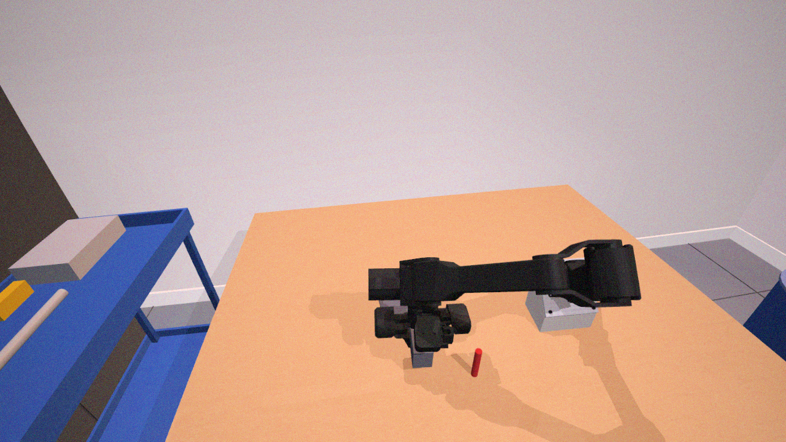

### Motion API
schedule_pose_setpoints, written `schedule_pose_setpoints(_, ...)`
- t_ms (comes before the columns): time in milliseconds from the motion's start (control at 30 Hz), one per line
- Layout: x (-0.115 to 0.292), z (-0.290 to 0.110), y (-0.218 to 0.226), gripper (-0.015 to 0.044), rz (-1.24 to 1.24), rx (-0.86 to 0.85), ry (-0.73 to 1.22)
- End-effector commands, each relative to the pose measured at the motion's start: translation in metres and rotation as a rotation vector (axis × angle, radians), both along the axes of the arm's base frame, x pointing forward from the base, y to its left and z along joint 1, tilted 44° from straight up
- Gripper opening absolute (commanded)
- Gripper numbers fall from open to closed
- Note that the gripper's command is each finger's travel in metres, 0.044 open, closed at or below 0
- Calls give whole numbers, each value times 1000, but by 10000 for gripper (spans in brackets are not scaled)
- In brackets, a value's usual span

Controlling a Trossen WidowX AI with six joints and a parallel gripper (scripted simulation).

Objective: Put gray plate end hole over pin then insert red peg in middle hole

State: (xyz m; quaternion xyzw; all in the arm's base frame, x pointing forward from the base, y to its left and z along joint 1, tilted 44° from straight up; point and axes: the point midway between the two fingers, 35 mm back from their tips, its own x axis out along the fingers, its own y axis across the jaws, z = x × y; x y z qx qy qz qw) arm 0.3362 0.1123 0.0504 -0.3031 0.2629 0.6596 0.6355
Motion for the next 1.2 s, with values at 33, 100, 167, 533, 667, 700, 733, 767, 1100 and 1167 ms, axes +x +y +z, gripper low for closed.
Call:
schedule_pose_setpoints(33, 3, 13, -11, 0, 10, -3, -10)
schedule_pose_setpoints(100, 3, 18, -14, 0, 13, -3, -10)
schedule_pose_setpoints(167, 3, 22, -18, 0, 17, -2, -9)
schedule_pose_setpoints(533, 1, 48, -39, 0, 37, 7, -6)
schedule_pose_setpoints(667, -1, 58, -47, 0, 45, 11, -6)
schedule_pose_setpoints(700, -2, 60, -49, 0, 46, 13, -5)
schedule_pose_setpoints(733, -2, 63, -51, 0, 48, 14, -5)
schedule_pose_setpoints(767, -3, 65, -52, 0, 50, 16, -5)
schedule_pose_setpoints(1100, -2, 67, -61, 0, 73, 21, -21)
schedule_pose_setpoints(1167, 1, 61, -63, 0, 87, 21, -35)
